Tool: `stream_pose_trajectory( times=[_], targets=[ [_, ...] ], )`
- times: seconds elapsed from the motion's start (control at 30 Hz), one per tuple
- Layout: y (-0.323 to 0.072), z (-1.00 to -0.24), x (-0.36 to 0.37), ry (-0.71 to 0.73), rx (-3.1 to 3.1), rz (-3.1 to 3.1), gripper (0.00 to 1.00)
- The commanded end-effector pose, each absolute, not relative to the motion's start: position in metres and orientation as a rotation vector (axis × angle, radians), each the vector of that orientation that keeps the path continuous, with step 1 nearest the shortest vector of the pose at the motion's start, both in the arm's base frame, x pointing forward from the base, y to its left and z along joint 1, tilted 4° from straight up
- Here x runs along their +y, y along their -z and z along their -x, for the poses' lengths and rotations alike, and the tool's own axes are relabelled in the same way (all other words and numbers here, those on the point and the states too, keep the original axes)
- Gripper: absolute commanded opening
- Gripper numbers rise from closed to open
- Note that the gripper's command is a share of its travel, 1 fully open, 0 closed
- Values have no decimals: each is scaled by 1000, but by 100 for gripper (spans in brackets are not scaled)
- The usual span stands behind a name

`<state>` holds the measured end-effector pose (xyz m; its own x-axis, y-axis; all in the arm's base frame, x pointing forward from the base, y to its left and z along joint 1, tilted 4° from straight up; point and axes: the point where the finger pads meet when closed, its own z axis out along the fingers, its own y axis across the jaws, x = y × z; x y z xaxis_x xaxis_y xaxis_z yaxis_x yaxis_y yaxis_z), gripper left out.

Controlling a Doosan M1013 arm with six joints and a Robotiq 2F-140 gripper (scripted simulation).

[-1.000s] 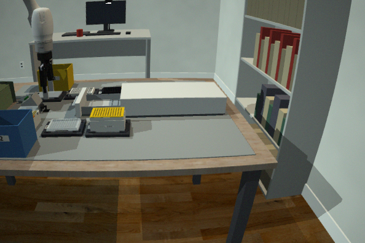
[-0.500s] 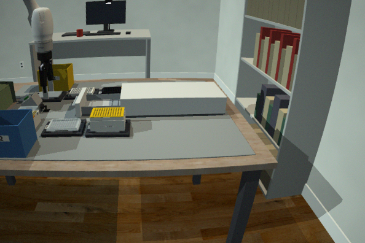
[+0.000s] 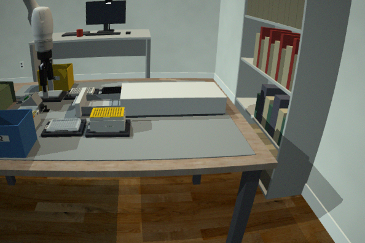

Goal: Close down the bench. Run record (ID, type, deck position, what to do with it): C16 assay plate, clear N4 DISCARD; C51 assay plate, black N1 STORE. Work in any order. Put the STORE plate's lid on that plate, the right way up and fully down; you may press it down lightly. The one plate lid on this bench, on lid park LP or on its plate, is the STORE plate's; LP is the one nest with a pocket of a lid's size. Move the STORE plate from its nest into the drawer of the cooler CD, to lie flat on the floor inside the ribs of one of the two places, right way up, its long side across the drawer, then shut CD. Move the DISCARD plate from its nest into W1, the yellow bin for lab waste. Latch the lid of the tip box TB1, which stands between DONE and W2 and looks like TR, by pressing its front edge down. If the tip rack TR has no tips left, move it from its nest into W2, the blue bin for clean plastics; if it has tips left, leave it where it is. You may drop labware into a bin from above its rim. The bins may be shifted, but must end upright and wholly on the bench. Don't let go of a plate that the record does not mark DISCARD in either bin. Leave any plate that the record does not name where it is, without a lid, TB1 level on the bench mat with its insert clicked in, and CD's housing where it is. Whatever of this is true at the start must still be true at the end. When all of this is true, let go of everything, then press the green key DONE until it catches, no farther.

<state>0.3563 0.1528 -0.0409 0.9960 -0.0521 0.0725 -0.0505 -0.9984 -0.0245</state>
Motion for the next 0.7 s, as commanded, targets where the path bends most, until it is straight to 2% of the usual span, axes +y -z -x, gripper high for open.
stream_pose_trajectory(
  times=[0.0,0.67],
  targets=[
    [40,-356,153,114,80,3116,0],
    [27,-355,153,114,80,3116,0]
  ],
)
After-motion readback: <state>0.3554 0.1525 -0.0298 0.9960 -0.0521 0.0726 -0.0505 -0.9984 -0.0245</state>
